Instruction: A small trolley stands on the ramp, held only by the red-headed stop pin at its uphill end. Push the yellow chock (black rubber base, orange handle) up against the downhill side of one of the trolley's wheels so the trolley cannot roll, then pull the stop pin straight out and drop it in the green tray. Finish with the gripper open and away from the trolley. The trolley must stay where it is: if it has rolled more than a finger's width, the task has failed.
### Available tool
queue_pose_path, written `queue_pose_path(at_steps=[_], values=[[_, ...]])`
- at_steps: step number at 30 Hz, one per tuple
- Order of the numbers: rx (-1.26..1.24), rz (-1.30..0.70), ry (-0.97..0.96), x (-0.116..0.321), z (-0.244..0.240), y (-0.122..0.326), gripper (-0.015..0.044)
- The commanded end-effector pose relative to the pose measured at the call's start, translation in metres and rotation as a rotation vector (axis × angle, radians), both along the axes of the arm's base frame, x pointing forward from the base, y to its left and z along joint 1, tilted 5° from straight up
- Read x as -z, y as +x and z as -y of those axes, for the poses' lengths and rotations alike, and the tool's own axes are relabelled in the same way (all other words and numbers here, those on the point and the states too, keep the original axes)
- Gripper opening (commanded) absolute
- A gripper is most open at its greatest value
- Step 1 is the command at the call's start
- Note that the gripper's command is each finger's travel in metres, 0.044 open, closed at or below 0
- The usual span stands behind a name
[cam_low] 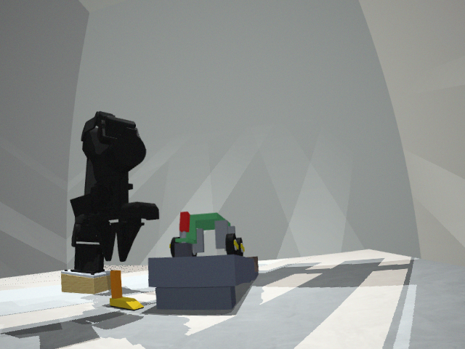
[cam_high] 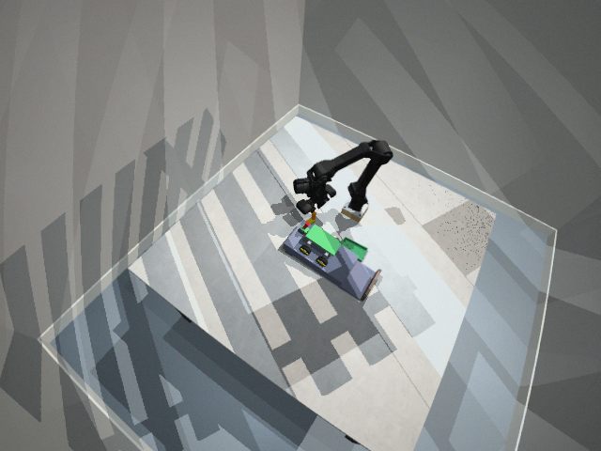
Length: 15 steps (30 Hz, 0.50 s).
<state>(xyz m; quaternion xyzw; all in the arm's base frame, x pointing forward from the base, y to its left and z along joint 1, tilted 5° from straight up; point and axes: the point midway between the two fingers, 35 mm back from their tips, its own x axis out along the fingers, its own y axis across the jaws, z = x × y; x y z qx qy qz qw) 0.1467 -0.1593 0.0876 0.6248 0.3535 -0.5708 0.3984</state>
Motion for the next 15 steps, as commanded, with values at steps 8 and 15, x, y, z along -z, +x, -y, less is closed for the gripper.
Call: queue_pose_path(at_steps=[8,15], values=[[0.004,-0.002,-0.005,0.013,0.001,0.001,0.019],[0.004,-0.002,-0.005,0.025,0.001,0.002,0.019]])
